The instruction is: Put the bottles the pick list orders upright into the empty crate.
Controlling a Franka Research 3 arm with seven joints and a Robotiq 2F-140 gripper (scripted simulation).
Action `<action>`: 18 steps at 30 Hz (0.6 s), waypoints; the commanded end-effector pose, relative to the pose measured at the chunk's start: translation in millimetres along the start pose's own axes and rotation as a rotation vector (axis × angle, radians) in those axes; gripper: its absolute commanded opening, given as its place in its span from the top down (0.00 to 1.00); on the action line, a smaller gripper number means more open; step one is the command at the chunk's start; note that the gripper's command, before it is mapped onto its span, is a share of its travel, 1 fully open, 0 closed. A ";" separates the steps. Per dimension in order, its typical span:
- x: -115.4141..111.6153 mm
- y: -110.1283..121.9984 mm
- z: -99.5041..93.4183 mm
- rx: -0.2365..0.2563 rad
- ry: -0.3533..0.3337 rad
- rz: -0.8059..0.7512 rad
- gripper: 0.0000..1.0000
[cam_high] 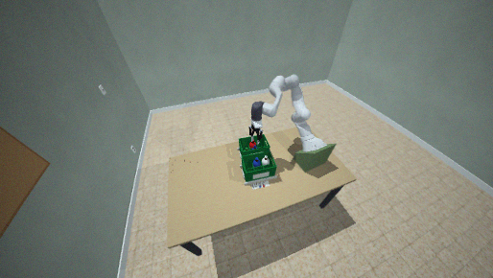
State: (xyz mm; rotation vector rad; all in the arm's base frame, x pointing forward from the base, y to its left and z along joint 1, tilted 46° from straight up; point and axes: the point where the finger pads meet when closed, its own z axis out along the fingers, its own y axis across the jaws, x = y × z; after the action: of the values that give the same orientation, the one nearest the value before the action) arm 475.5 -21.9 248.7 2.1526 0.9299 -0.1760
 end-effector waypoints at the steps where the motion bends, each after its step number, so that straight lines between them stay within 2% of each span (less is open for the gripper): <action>1: 0.4 0.1 6.0 0.001 0.002 -0.016 0.62; 18: 0.4 0.1 26.0 0.001 0.002 -0.016 0.62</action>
State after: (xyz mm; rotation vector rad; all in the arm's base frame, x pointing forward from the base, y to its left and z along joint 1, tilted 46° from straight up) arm 477.7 -36.9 233.7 2.1479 0.9466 -0.1885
